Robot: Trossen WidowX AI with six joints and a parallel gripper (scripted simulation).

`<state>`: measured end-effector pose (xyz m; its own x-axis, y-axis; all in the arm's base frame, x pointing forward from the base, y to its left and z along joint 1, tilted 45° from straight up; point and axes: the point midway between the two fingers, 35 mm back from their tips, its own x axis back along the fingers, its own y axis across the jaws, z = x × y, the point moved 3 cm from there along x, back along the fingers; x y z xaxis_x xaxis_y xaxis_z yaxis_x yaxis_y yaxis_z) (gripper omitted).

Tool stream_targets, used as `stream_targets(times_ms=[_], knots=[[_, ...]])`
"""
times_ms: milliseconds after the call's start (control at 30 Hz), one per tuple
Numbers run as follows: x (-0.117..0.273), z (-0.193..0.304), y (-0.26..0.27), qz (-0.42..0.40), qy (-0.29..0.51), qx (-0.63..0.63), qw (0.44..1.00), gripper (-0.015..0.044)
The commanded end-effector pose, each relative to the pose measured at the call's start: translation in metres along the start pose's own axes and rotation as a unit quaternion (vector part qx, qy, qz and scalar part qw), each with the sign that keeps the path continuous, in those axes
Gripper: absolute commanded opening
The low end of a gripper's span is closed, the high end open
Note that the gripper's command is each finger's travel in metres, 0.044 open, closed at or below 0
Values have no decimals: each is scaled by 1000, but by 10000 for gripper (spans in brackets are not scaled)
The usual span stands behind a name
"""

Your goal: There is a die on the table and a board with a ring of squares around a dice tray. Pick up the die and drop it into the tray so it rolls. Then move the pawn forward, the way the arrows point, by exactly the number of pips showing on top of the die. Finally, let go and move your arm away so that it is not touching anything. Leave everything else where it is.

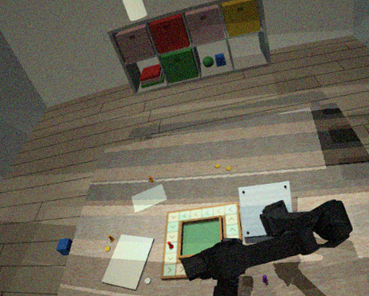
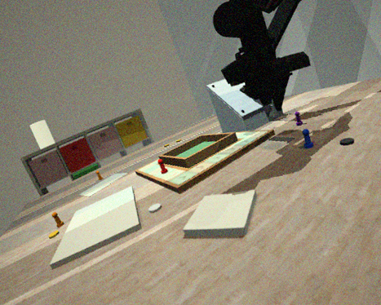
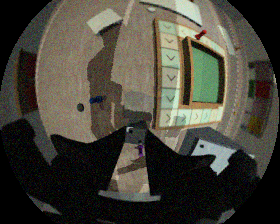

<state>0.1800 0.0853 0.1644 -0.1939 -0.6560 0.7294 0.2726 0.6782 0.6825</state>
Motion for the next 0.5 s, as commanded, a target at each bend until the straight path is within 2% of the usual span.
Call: stream_targets(times_ms=[0,467], knots=[[15,-1,-2,0,5,-4,1000,0],[63,4,-5,-14,13,-26,999,0]])
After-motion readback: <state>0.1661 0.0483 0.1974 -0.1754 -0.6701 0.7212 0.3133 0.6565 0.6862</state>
